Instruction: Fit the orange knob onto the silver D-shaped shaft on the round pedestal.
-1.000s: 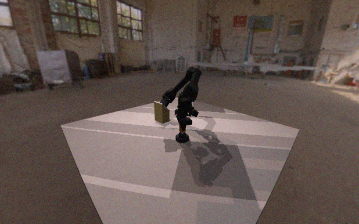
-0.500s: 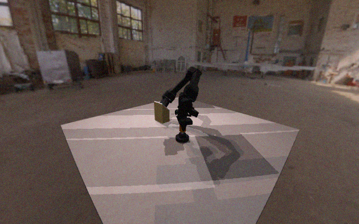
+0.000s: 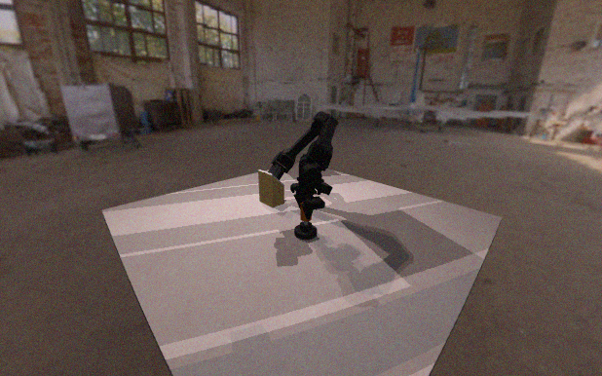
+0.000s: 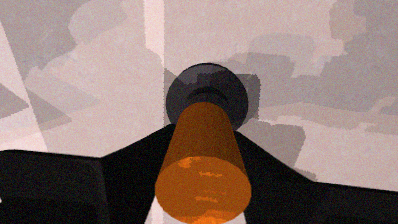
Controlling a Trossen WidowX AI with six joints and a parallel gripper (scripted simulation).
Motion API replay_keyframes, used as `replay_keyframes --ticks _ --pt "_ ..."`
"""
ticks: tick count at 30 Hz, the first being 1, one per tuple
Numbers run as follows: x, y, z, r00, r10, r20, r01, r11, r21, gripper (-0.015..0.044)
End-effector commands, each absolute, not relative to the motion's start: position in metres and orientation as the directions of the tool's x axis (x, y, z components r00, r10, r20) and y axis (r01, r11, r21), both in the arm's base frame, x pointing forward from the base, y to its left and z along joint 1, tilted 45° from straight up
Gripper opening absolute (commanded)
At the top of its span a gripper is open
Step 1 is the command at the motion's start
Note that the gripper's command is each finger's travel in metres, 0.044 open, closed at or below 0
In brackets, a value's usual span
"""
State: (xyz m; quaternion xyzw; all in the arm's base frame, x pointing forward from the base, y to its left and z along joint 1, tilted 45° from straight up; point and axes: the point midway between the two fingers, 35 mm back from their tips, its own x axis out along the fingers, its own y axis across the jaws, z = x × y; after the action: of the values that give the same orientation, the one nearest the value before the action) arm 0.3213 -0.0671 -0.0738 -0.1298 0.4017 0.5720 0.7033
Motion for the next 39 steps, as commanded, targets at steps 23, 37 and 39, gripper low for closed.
replay_keyframes --ticks 23,37,39 --pt "0.3246 -0.0673 -0.0771 0.03 0.698 -0.715 -0.944 0.254 0.209 0.0" --pt "0.3205 -0.0684 -0.0702 0.03 0.698 -0.715 -0.992 0.11 0.066 0.0" --pt "0.3205 -0.0684 -0.0701 0.03 0.698 -0.715 -0.992 0.11 0.066 0.0"
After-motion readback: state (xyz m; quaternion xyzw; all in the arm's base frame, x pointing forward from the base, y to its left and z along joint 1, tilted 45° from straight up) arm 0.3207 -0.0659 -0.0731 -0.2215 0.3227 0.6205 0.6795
